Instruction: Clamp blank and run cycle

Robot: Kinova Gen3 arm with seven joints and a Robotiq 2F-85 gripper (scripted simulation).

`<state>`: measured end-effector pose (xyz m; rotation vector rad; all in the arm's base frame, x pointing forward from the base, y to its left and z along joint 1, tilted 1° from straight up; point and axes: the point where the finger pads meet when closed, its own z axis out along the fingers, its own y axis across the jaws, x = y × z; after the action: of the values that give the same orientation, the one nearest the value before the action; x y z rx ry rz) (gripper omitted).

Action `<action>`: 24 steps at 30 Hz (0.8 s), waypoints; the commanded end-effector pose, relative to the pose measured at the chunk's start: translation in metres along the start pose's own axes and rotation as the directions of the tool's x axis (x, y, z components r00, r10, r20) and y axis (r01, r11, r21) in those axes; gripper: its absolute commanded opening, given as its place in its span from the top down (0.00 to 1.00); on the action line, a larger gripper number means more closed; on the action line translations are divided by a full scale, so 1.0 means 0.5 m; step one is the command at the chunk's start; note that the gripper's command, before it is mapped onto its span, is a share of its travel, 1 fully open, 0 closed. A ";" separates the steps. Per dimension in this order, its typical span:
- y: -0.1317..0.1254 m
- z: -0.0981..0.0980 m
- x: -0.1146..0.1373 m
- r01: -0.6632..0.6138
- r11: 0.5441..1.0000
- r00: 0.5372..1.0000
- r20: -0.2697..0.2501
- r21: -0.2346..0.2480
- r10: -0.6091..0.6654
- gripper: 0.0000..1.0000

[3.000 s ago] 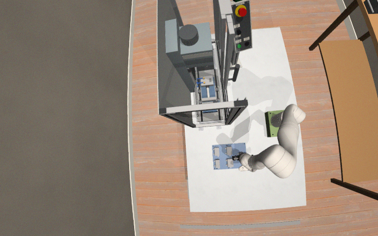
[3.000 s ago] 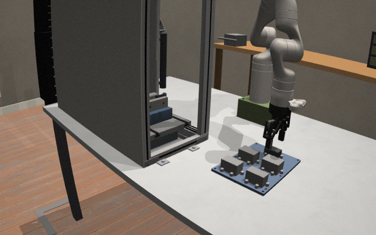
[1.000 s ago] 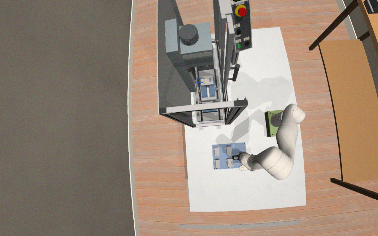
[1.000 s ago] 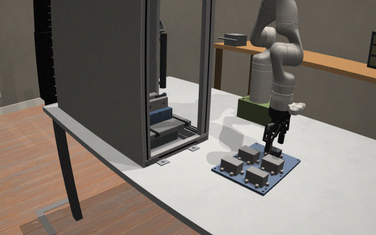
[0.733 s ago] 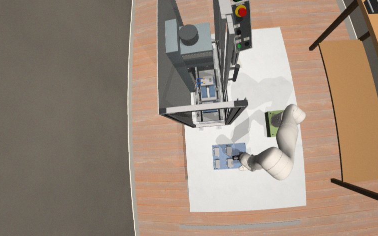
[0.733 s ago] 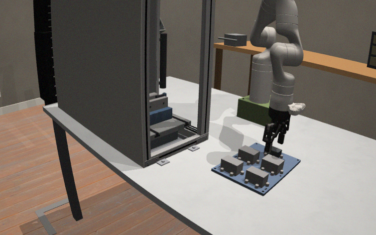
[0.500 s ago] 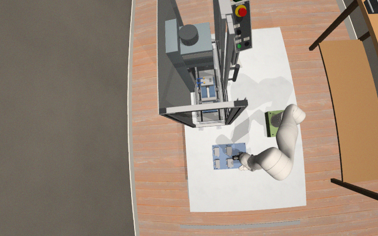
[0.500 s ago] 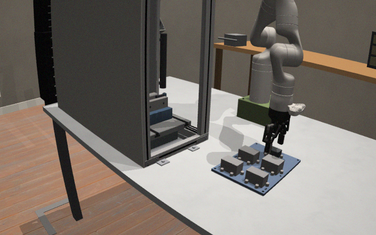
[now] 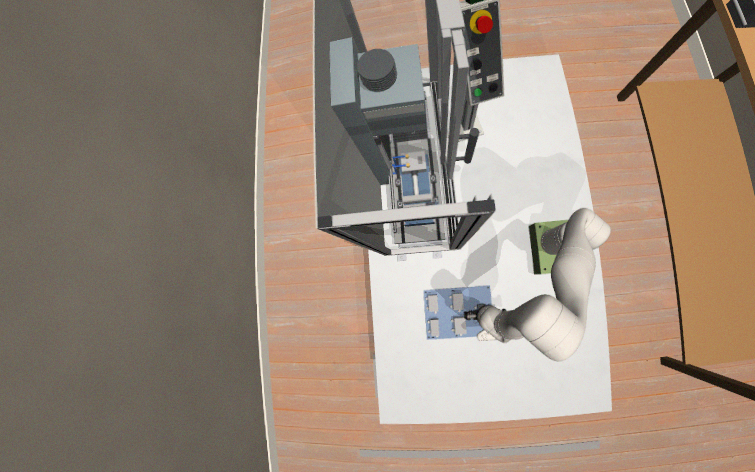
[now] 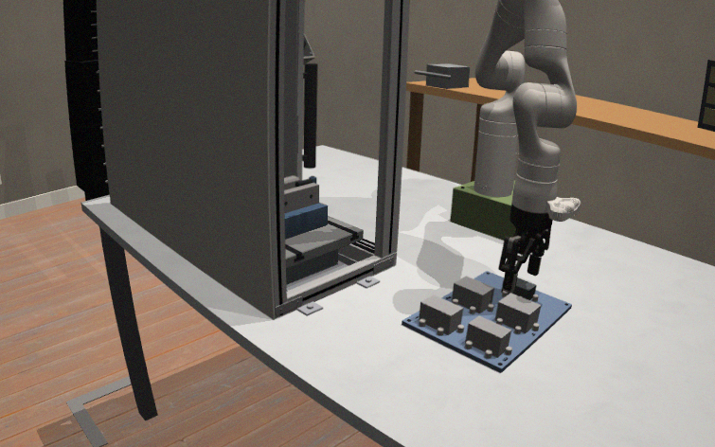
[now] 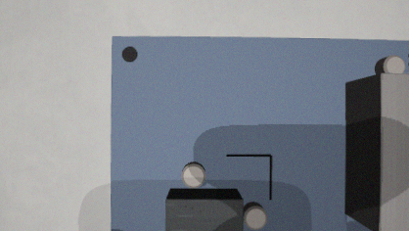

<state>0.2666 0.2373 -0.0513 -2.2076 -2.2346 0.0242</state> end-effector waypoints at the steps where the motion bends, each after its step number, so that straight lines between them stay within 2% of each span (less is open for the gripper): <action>1: 0.007 0.001 -0.002 0.007 1.000 1.000 -0.001 -0.006 -0.007 0.00; 24: 0.010 0.001 -0.002 0.007 1.000 1.000 -0.001 -0.006 -0.007 0.00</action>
<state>0.2672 0.2363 -0.0519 -2.2103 -2.2320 0.0262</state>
